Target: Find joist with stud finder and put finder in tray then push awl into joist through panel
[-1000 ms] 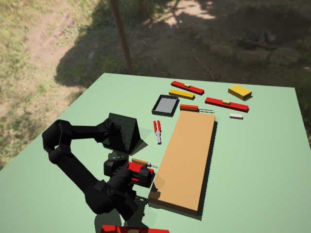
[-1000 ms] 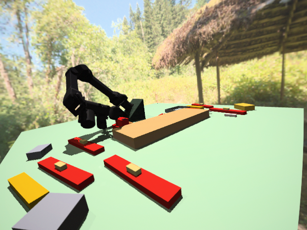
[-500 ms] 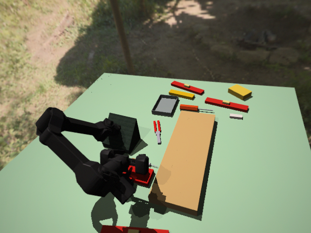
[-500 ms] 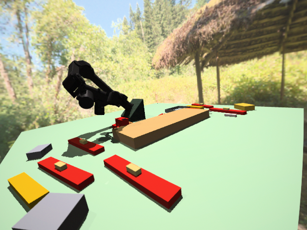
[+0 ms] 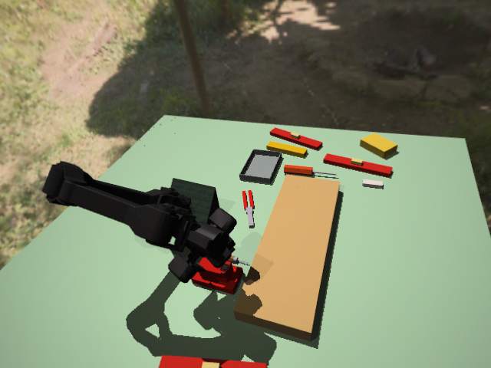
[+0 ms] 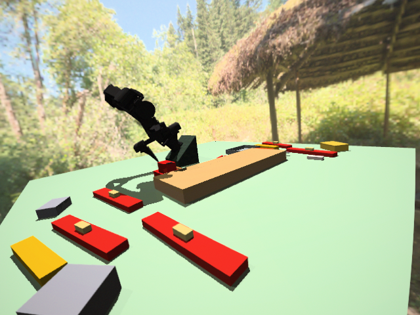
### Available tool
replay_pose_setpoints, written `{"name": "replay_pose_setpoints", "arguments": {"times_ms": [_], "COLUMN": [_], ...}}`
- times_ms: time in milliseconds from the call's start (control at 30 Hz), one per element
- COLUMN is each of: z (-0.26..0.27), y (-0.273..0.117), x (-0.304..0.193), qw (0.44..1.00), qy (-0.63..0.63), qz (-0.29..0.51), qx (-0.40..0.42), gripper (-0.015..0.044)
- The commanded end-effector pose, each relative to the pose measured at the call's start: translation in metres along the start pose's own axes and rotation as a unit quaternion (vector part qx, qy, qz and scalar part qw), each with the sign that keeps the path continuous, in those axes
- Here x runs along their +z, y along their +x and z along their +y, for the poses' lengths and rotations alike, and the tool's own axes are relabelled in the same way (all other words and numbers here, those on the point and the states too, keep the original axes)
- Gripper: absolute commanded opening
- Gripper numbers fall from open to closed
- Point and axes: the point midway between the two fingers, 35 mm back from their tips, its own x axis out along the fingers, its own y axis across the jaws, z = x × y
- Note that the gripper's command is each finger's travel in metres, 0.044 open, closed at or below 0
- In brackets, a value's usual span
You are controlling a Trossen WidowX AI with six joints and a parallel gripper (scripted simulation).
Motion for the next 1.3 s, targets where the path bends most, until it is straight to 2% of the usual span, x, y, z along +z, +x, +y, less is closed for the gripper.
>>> {"name": "replay_pose_setpoints", "arguments": {"times_ms": [0,567,1267], "z": [-0.002,-0.003,-0.014], "y": [0.002,0.003,0.035], "x": [0.004,0.004,0.006], "qw": [0.950,0.950,0.951], "qy": [-0.244,-0.244,-0.244], "qz": [-0.120,-0.120,-0.119], "qx": [-0.153,-0.153,-0.151], "gripper": [0.0440,0.0440,0.0440]}}
